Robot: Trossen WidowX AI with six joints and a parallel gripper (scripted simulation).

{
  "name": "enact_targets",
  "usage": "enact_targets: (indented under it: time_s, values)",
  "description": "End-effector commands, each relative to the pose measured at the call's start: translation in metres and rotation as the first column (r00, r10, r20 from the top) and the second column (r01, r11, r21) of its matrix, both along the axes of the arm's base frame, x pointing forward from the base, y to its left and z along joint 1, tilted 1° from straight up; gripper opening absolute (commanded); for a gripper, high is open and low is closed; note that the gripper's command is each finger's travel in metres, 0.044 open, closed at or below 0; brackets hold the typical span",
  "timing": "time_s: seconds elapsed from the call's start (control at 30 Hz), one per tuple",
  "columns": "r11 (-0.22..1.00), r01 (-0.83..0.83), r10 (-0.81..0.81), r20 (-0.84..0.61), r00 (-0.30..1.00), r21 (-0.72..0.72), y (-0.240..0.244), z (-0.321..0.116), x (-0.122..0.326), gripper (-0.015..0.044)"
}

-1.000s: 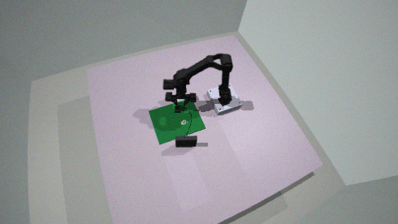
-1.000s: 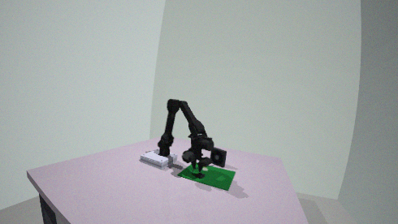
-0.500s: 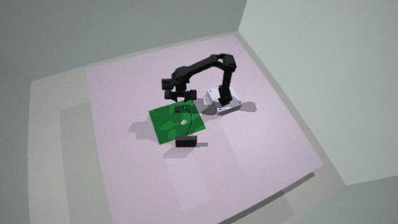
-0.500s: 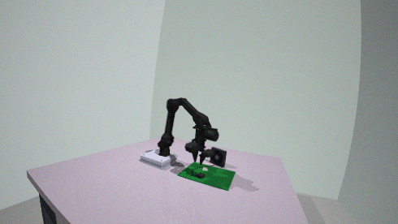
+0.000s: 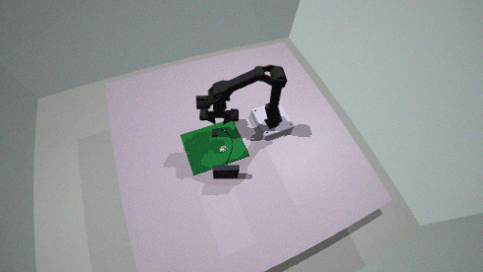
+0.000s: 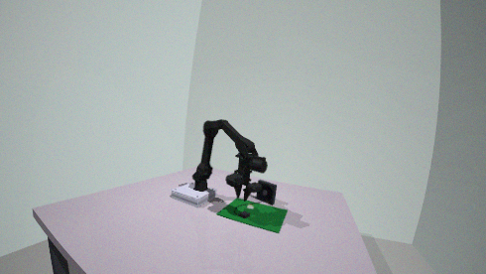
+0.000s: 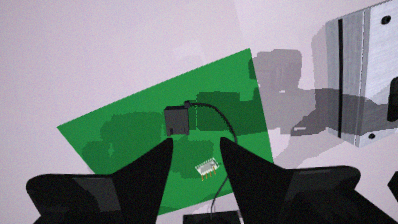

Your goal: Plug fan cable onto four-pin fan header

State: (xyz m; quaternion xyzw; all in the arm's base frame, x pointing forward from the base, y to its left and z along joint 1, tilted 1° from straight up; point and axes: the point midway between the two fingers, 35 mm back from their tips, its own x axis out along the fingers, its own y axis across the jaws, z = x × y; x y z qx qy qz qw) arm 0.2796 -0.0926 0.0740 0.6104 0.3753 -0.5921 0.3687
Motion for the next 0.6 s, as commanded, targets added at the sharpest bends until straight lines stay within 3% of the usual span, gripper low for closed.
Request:
enact_targets:
  time_s: [0.0,0.53,0.57]
  values:
    - [1.0,-0.002,0.002,0.001,1.0,0.003,0.0005,-0.0004,0.0002,0.0205]
    - [1.0,-0.002,0.002,0.001,1.0,0.003,0.0005,-0.0004,0.0002,0.0205]
    - [1.0,-0.002,0.002,0.001,1.0,0.003,0.0005,-0.0004,0.0002,0.0231]
